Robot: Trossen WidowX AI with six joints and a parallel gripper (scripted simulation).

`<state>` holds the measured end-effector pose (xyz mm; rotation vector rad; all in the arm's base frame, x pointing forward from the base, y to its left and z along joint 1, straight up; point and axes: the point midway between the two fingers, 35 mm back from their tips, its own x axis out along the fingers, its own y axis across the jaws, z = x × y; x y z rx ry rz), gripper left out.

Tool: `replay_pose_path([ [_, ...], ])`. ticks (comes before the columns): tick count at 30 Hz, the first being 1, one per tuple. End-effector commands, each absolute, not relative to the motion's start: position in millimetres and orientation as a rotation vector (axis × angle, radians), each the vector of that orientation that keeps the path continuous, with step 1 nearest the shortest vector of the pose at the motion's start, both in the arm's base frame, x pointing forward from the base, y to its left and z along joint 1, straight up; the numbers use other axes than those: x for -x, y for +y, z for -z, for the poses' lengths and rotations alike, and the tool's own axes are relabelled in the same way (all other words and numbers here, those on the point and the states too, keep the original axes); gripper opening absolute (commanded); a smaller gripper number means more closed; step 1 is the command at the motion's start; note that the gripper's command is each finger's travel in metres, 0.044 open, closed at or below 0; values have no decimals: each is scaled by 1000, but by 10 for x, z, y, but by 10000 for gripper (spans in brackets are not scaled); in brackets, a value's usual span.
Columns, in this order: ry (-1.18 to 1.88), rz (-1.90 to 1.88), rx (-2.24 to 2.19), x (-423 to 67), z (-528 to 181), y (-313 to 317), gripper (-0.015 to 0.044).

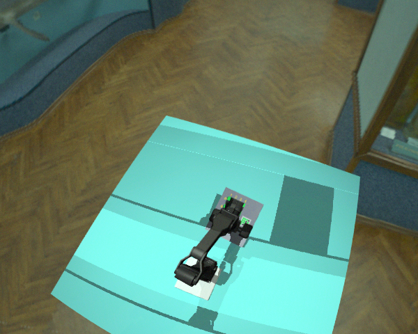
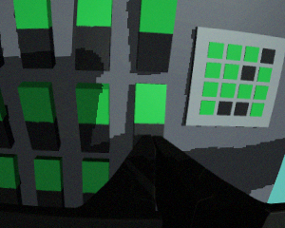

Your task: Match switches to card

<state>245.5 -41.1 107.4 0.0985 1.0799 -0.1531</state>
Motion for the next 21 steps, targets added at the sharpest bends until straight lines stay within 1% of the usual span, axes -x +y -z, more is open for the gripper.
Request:
replay_pose_path([
  [1, 1084, 148, -96, -2450, -1053, -405, 0],
  [21, 1084, 148, -96, -2462, -1029, -407, 0],
])
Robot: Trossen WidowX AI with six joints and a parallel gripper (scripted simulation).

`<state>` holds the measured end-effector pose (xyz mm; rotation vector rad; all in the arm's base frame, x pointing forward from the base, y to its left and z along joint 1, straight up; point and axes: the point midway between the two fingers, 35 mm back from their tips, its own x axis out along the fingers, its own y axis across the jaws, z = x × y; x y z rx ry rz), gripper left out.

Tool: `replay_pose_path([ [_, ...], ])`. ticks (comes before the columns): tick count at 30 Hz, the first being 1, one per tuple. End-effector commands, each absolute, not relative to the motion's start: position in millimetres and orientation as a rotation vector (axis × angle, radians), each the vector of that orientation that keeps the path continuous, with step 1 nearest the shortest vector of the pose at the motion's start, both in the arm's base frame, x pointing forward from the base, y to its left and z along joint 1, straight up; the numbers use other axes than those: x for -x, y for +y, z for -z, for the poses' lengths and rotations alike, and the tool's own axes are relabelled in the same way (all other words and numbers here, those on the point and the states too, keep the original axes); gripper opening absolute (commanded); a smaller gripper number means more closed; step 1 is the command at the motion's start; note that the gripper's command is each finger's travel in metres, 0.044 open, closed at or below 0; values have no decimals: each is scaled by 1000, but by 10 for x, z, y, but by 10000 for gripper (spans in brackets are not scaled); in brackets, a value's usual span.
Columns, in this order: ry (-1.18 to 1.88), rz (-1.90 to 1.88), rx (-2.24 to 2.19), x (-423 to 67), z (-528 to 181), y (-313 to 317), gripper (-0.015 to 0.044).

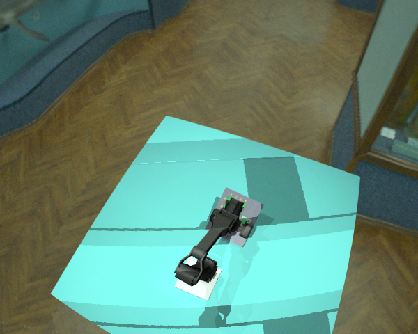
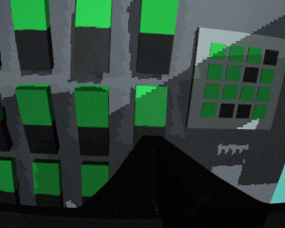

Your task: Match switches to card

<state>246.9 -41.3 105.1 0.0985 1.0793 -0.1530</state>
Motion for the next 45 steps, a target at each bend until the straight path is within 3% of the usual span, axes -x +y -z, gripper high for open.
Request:
replay_pose_path([
  [1, 1084, 148, -96, -2463, -1028, -407, 0],
  [23, 1084, 148, -96, -2475, -1002, -409, 0],
  [29, 1110, 147, -99, -2212, -1572, -368, 0],
  [35, 1113, 147, -99, -2195, -1592, -351, 0],
  [45, 1121, 144, -105, -2010, -1443, 339, 0],
])
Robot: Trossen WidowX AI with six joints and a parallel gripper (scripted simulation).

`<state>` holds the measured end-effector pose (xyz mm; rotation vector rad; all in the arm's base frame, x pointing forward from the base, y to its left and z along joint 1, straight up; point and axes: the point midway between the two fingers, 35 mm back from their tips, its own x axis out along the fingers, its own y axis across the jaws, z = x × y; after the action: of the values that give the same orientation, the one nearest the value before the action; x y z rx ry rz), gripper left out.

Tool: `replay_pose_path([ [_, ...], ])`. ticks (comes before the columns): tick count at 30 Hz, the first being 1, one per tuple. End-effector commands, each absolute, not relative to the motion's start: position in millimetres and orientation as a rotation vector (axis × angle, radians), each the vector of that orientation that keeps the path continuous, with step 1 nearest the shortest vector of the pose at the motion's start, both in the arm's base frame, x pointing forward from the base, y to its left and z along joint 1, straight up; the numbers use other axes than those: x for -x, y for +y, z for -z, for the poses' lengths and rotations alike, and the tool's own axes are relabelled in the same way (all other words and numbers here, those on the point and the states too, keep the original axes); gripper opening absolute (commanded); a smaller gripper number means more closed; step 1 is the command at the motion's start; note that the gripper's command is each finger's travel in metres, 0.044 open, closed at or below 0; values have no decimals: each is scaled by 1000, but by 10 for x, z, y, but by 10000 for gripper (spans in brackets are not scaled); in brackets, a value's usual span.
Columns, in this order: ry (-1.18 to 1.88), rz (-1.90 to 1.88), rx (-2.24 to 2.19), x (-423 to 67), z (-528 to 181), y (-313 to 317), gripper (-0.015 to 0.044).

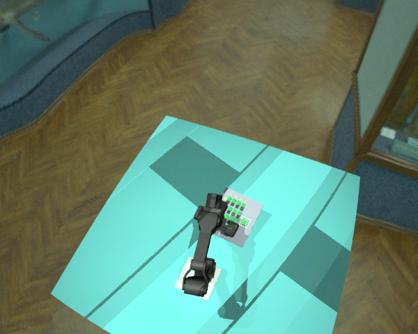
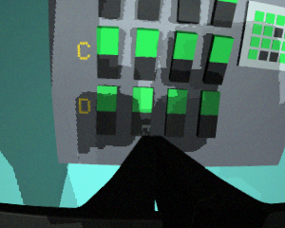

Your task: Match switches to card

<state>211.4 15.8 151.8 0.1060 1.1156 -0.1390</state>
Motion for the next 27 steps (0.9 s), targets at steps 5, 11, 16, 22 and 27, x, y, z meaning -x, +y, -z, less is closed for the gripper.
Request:
replay_pose_path([
  [5, 1114, 143, -105, -1964, -1424, 433, 0],
  [11, 1087, 144, -103, -2108, -1106, 413, 0],
  [16, 1087, 144, -103, -2108, -1106, 413, 0],
  [22, 1087, 144, -103, -2114, -1095, 412, 0],
  [27, 1087, 144, -103, -2150, -1016, 405, 0],
])
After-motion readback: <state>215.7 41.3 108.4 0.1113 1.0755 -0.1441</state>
